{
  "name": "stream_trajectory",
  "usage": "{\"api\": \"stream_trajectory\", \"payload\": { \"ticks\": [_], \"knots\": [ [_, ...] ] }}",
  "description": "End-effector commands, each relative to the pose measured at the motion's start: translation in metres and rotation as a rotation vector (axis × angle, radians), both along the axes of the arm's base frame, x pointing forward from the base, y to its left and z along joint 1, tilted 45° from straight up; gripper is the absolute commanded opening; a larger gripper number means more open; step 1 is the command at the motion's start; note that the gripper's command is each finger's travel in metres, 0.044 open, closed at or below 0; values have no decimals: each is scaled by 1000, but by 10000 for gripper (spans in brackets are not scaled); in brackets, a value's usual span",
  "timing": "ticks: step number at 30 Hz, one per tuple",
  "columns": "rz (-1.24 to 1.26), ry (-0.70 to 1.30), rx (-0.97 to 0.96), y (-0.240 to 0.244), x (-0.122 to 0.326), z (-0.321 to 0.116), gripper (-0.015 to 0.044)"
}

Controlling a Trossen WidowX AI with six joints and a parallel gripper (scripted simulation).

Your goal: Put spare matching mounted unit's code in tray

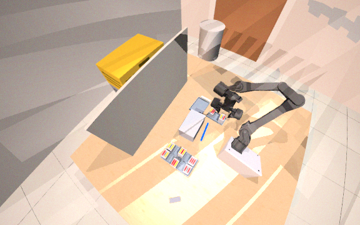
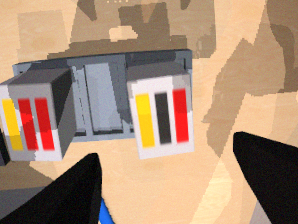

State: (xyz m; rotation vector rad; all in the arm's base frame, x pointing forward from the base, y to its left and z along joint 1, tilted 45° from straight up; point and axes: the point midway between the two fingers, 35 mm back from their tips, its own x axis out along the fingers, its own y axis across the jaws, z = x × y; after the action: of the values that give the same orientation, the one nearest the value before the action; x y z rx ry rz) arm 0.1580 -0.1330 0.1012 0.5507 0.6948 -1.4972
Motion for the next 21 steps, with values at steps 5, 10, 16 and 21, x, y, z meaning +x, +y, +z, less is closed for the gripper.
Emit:
{"api": "stream_trajectory", "payload": {
  "ticks": [5, 10, 16, 21],
  "knots": [
    [1, 3, 8, -8, 1, -11, 300],
    [1, 2, 9, -14, 1, -16, 300],
    [1, 2, 8, -21, 0, -23, 300],
    [1, 2, 7, -27, 0, -28, 300]
  ]
}}
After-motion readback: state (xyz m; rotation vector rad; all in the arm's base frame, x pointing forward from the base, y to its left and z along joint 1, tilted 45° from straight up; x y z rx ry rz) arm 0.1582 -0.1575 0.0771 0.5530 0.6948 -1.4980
